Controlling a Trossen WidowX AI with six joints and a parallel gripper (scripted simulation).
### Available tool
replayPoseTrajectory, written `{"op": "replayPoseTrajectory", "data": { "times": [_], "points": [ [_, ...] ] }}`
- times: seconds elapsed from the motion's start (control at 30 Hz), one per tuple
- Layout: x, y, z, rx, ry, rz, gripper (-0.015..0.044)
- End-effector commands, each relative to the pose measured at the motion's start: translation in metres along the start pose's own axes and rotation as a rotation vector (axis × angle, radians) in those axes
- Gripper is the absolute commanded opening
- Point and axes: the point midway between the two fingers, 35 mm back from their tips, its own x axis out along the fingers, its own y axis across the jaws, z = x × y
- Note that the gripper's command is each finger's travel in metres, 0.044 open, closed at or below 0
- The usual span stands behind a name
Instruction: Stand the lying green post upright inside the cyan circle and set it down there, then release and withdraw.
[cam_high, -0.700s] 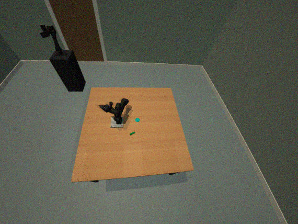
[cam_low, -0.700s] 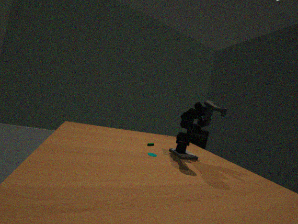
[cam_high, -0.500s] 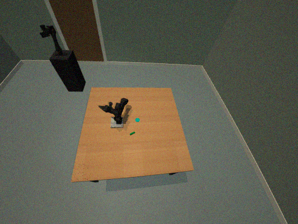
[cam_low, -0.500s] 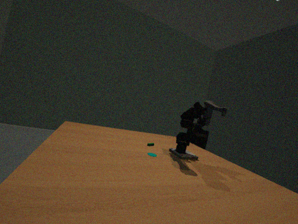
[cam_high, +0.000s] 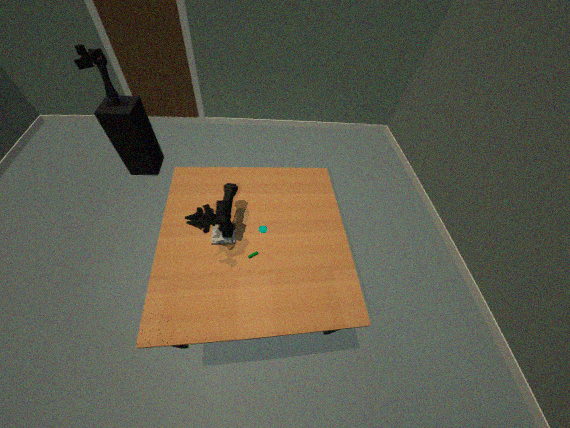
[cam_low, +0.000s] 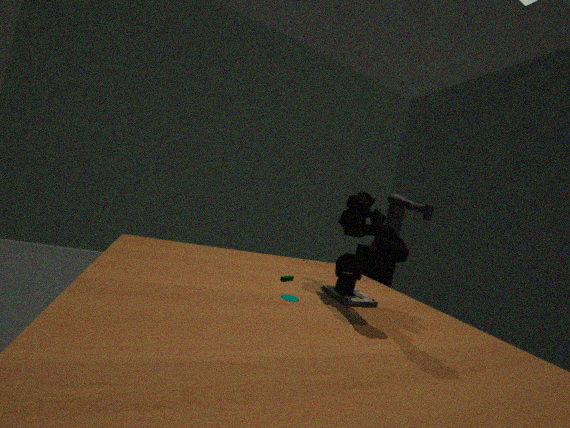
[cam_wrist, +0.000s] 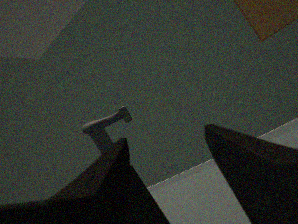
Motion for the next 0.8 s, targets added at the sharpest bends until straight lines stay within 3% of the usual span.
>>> {"op": "replayPoseTrajectory", "data": {
  "times": [0.0, 0.37, 0.77],
  "points": [
    [-0.001, 0.039, -0.016, -0.17, 0.079, 0.154, 0.0233],
    [-0.033, 0.125, -0.065, -0.582, 0.238, 0.586, 0.0233],
    [-0.112, 0.182, -0.118, -0.989, 0.338, 1.117, 0.0233]
  ]
}}
